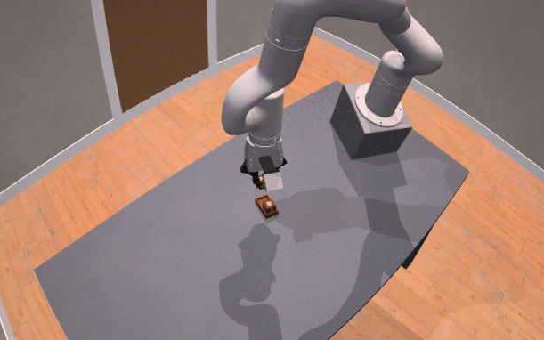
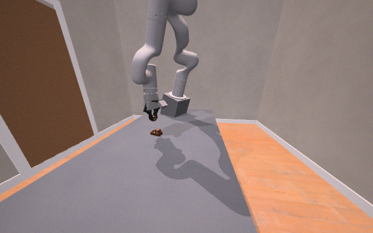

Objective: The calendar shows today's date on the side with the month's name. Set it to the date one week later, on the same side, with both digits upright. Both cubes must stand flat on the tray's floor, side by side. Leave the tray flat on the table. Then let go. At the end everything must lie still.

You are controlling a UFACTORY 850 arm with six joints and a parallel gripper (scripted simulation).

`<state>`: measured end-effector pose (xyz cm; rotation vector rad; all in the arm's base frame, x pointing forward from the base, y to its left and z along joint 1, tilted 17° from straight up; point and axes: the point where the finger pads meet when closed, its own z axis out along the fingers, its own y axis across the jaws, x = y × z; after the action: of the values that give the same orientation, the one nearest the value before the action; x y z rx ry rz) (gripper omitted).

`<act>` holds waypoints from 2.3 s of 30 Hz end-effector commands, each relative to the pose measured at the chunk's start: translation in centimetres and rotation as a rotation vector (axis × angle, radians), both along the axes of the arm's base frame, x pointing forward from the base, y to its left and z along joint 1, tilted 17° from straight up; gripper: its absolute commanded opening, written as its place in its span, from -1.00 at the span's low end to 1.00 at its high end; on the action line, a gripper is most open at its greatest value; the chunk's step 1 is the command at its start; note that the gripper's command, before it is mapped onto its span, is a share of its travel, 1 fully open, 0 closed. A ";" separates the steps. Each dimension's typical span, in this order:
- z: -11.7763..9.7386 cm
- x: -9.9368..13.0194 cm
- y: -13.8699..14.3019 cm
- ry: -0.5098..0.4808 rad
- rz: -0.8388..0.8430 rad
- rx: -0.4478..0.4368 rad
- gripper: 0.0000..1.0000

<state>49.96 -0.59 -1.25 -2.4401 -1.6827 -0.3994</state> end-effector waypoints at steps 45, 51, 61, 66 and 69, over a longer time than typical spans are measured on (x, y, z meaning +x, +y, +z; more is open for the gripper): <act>1.9 7.7 6.6 0.316 -1.065 0.137 -0.47; 1.9 7.7 6.6 0.316 -1.065 0.137 -0.47; 1.1 7.8 6.9 0.318 -1.065 0.136 -0.47; -0.4 8.0 7.3 0.318 -1.065 0.136 -0.47; -0.7 8.1 7.4 0.318 -1.065 0.136 -0.47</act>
<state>57.75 6.65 -1.55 -2.8652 -0.1289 -0.1800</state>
